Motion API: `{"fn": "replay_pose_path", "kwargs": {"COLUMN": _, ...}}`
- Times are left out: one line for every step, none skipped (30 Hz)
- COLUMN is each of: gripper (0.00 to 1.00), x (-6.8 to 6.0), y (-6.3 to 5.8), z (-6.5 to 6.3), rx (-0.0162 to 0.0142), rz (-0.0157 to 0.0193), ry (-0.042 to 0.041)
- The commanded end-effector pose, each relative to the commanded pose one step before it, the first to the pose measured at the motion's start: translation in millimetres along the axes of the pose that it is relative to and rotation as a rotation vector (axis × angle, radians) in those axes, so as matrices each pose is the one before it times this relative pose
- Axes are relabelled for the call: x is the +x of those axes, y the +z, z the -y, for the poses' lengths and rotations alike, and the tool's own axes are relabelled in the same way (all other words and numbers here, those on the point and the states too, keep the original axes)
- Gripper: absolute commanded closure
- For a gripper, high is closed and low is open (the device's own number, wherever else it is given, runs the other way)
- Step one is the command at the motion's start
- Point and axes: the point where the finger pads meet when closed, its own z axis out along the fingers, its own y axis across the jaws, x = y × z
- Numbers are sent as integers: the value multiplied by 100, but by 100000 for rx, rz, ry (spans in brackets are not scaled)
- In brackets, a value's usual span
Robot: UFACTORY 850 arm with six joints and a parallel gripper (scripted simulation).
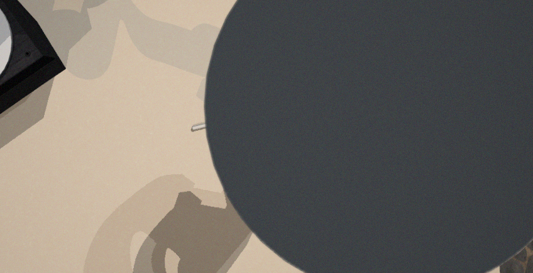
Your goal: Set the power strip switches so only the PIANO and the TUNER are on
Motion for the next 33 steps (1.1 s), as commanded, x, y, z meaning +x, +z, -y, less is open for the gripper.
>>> {"fn": "replay_pose_path", "kwargs": {"gripper": 0, "x": -63, "y": -61, "z": -8, "rx": -34, "rz": 136, "ry": 29}}
{"fn": "replay_pose_path", "kwargs": {"gripper": 0, "x": 0, "y": 0, "z": 0, "rx": 0, "rz": 0, "ry": 0}}
{"fn": "replay_pose_path", "kwargs": {"gripper": 0, "x": 0, "y": 0, "z": 0, "rx": 0, "rz": 0, "ry": 0}}
{"fn": "replay_pose_path", "kwargs": {"gripper": 0, "x": 0, "y": 0, "z": 0, "rx": 0, "rz": 0, "ry": 0}}
{"fn": "replay_pose_path", "kwargs": {"gripper": 0, "x": 0, "y": 0, "z": 0, "rx": 0, "rz": 0, "ry": 0}}
{"fn": "replay_pose_path", "kwargs": {"gripper": 0, "x": 0, "y": 0, "z": 0, "rx": 0, "rz": 0, "ry": 0}}
{"fn": "replay_pose_path", "kwargs": {"gripper": 0, "x": 0, "y": 0, "z": 0, "rx": 0, "rz": 0, "ry": 0}}
{"fn": "replay_pose_path", "kwargs": {"gripper": 0, "x": 0, "y": 0, "z": 0, "rx": 0, "rz": 0, "ry": 0}}
{"fn": "replay_pose_path", "kwargs": {"gripper": 0, "x": 0, "y": 0, "z": 0, "rx": 0, "rz": 0, "ry": 0}}
{"fn": "replay_pose_path", "kwargs": {"gripper": 0, "x": 0, "y": 0, "z": 0, "rx": 0, "rz": 0, "ry": 0}}
{"fn": "replay_pose_path", "kwargs": {"gripper": 0, "x": 0, "y": 0, "z": 0, "rx": 0, "rz": 0, "ry": 0}}
{"fn": "replay_pose_path", "kwargs": {"gripper": 0, "x": 0, "y": 0, "z": 0, "rx": 0, "rz": 0, "ry": 0}}
{"fn": "replay_pose_path", "kwargs": {"gripper": 0, "x": 0, "y": 0, "z": 0, "rx": 0, "rz": 0, "ry": 0}}
{"fn": "replay_pose_path", "kwargs": {"gripper": 0, "x": 0, "y": 0, "z": 0, "rx": 0, "rz": 0, "ry": 0}}
{"fn": "replay_pose_path", "kwargs": {"gripper": 0, "x": 0, "y": 0, "z": 0, "rx": 0, "rz": 0, "ry": 0}}
{"fn": "replay_pose_path", "kwargs": {"gripper": 0, "x": 0, "y": 0, "z": 0, "rx": 0, "rz": 0, "ry": 0}}
{"fn": "replay_pose_path", "kwargs": {"gripper": 0, "x": 0, "y": 0, "z": 0, "rx": 0, "rz": 0, "ry": 0}}
{"fn": "replay_pose_path", "kwargs": {"gripper": 0, "x": 0, "y": 0, "z": 0, "rx": 0, "rz": 0, "ry": 0}}
{"fn": "replay_pose_path", "kwargs": {"gripper": 0, "x": 0, "y": 0, "z": 0, "rx": 0, "rz": 0, "ry": 0}}
{"fn": "replay_pose_path", "kwargs": {"gripper": 0, "x": 0, "y": 0, "z": 0, "rx": 0, "rz": 0, "ry": 0}}
{"fn": "replay_pose_path", "kwargs": {"gripper": 0, "x": 0, "y": 0, "z": 0, "rx": 0, "rz": 0, "ry": 0}}
{"fn": "replay_pose_path", "kwargs": {"gripper": 0, "x": 0, "y": 0, "z": 0, "rx": 0, "rz": 0, "ry": 0}}
{"fn": "replay_pose_path", "kwargs": {"gripper": 0, "x": 0, "y": 0, "z": 0, "rx": 0, "rz": 0, "ry": 0}}
{"fn": "replay_pose_path", "kwargs": {"gripper": 0, "x": 22, "y": 36, "z": 20, "rx": 130, "rz": -267, "ry": -24}}
{"fn": "replay_pose_path", "kwargs": {"gripper": 0, "x": 133, "y": 206, "z": 111, "rx": 720, "rz": -1564, "ry": -148}}
{"fn": "replay_pose_path", "kwargs": {"gripper": 0, "x": 311, "y": 427, "z": 197, "rx": 1374, "rz": -3454, "ry": -361}}
{"fn": "replay_pose_path", "kwargs": {"gripper": 0, "x": 515, "y": 602, "z": 186, "rx": 1602, "rz": -5348, "ry": -647}}
{"fn": "replay_pose_path", "kwargs": {"gripper": 0, "x": 678, "y": 674, "z": 54, "rx": 1216, "rz": -6690, "ry": -958}}
{"fn": "replay_pose_path", "kwargs": {"gripper": 0, "x": 0, "y": 0, "z": 0, "rx": 0, "rz": 0, "ry": 0}}
{"fn": "replay_pose_path", "kwargs": {"gripper": 0, "x": 0, "y": 0, "z": 0, "rx": 0, "rz": 0, "ry": 0}}
{"fn": "replay_pose_path", "kwargs": {"gripper": 0, "x": 0, "y": 0, "z": 0, "rx": 0, "rz": 0, "ry": 0}}
{"fn": "replay_pose_path", "kwargs": {"gripper": 0, "x": 727, "y": 634, "z": -130, "rx": 439, "rz": -7004, "ry": -1184}}
{"fn": "replay_pose_path", "kwargs": {"gripper": 0, "x": 0, "y": 0, "z": 0, "rx": 0, "rz": 0, "ry": 0}}
